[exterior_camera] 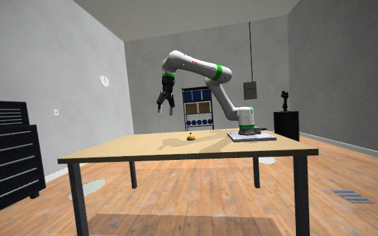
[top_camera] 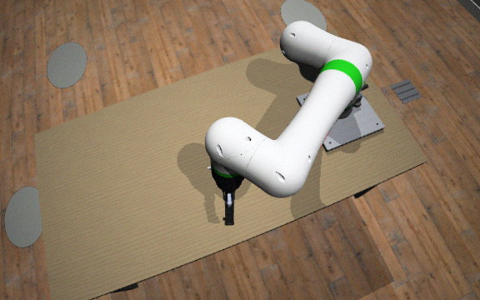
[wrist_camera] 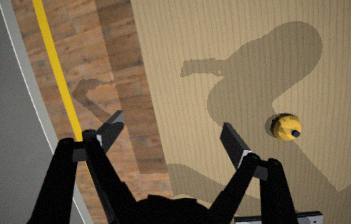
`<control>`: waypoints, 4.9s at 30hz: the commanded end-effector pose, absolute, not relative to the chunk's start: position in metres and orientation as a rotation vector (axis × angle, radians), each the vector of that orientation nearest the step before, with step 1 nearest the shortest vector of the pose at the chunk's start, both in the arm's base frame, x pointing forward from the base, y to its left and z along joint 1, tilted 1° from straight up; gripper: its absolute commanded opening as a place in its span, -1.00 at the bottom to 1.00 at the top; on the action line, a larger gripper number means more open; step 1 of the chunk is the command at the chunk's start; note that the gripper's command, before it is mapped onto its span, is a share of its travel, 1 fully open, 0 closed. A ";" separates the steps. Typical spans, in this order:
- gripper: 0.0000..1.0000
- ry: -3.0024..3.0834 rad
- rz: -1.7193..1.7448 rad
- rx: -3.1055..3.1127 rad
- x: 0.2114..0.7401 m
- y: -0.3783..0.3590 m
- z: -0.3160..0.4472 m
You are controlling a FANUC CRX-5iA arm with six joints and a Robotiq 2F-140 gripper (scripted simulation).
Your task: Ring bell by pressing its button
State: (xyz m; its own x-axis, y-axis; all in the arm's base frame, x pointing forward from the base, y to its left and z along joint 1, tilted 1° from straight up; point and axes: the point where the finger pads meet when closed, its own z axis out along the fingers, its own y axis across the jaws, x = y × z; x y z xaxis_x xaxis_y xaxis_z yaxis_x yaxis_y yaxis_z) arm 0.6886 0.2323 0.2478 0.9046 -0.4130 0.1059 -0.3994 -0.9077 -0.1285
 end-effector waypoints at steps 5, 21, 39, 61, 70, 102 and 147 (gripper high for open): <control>1.00 0.611 -0.196 -2.976 0.686 0.222 0.245; 1.00 0.278 -0.115 -3.108 0.622 0.077 0.201; 1.00 -0.049 0.003 -3.160 0.521 -0.036 0.149; -1.00 -0.053 0.005 -3.160 0.519 -0.038 0.148; -1.00 -0.053 0.005 -3.160 0.519 -0.038 0.148; -1.00 -0.053 0.005 -3.160 0.519 -0.038 0.148; -1.00 -0.053 0.003 -3.160 0.520 -0.043 0.114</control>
State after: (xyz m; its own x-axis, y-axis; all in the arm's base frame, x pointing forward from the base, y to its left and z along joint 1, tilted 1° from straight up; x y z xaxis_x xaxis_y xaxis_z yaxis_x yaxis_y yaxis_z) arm 0.5198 -0.0427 0.1171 0.9994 0.0336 -0.0028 0.0336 -0.9993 0.0188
